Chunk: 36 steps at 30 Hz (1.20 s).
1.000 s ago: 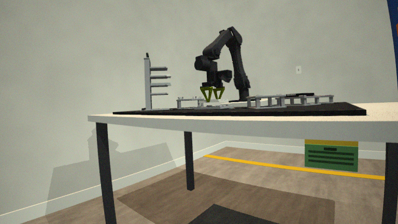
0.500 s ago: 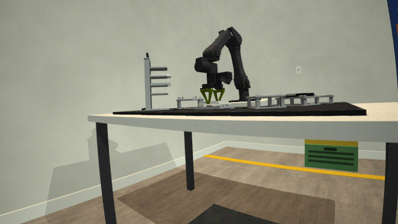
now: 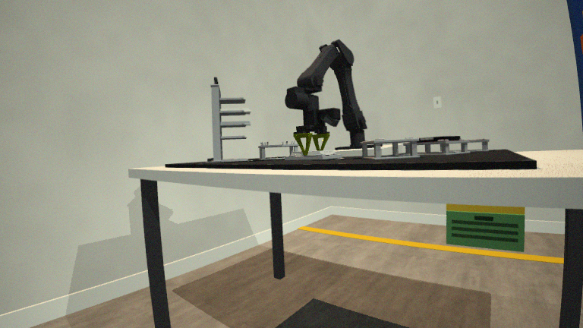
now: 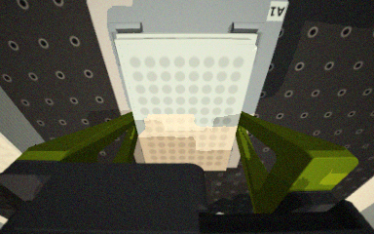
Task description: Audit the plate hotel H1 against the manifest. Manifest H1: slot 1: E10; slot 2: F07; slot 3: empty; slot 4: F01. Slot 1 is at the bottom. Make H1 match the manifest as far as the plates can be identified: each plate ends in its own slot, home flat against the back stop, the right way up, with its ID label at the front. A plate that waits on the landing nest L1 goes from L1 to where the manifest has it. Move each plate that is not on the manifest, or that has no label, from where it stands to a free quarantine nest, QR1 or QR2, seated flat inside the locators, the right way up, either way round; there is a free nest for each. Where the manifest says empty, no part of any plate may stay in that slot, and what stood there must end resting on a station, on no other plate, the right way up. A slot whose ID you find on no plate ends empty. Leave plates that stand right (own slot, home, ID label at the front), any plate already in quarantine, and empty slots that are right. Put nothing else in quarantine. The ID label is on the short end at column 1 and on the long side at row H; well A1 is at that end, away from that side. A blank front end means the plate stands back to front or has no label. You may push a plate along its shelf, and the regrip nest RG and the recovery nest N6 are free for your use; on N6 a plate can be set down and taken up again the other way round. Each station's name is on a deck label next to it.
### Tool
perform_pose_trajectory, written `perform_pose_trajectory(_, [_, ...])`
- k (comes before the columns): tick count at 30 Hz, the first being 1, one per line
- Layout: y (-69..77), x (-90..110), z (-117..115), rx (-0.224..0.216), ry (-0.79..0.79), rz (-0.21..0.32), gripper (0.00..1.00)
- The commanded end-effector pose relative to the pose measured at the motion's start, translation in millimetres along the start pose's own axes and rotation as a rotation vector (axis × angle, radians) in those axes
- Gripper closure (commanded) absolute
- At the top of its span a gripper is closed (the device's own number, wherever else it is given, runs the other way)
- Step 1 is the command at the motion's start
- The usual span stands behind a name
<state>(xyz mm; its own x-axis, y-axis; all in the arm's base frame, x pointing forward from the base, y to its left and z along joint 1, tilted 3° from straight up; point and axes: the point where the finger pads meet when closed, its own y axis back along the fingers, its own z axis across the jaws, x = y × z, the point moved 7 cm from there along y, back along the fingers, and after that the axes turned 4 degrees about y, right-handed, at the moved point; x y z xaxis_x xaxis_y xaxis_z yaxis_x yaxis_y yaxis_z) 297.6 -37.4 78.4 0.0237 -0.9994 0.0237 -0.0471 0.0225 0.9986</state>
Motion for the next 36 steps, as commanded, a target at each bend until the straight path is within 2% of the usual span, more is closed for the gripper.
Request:
perform_pose_trajectory(1, [2.4,0,-2,0.012,0.0,-0.001,0.14])
perform_pose_trajectory(4, [1.3,0,-2,0.012,0.0,-0.001,0.14])
perform_pose_trajectory(5, [1.3,0,-2,0.012,0.0,-0.001,0.0])
perform_pose_trajectory(19, [1.3,0,-2,0.012,0.0,-0.001,0.0])
perform_pose_trajectory(33, [48.0,0,-1,0.012,0.0,-0.001,0.0])
perform_pose_trajectory(36, [51.3,0,-1,0.012,0.0,-0.001,0.0])
